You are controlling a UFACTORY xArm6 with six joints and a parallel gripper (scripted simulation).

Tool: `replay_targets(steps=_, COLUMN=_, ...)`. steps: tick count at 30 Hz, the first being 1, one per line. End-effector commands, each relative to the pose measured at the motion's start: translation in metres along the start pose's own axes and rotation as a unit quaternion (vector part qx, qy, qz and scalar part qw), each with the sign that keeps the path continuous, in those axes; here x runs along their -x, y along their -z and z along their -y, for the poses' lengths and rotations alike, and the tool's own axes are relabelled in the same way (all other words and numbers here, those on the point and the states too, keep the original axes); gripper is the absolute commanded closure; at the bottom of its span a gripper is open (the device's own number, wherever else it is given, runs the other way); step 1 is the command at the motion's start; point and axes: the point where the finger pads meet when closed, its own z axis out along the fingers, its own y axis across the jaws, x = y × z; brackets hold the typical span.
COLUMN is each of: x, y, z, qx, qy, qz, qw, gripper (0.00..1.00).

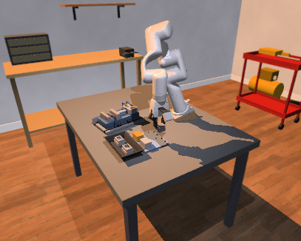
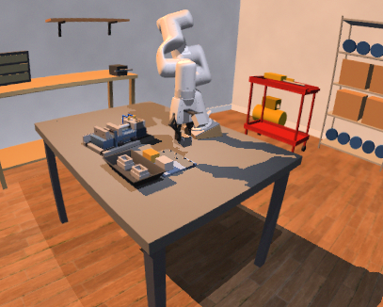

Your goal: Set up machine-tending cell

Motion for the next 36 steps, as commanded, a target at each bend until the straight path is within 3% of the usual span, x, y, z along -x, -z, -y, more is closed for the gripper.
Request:
replay_targets(steps=1, x=-0.001, y=0.019, z=-0.001, qx=0.002, qy=-0.001, qz=-0.002, qw=1.000, gripper=1.00)
replay_targets(steps=9, x=-0.001, y=0.038, z=-0.001, qx=0.002, qy=-0.001, qz=-0.002, qw=1.000, gripper=1.00)
replay_targets(steps=21, x=0.002, y=0.040, z=-0.005, qx=0.000, qy=0.000, qz=-0.001, qw=1.000, gripper=1.00)
replay_targets(steps=28, x=0.041, y=0.033, z=-0.047, qx=-0.018, qy=0.011, qz=-0.002, qw=1.000, gripper=1.00)
replay_targets(steps=30, x=0.041, y=0.033, z=-0.047, qx=-0.018, qy=0.011, qz=-0.002, qw=1.000, gripper=1.00)
replay_targets(steps=32, x=0.064, y=0.030, z=-0.067, qx=-0.024, qy=0.016, qz=-0.004, qw=1.000, gripper=1.00)
replay_targets(steps=36, x=0.084, y=0.028, z=-0.082, qx=-0.028, qy=0.020, qz=-0.006, qw=0.999, gripper=1.00)
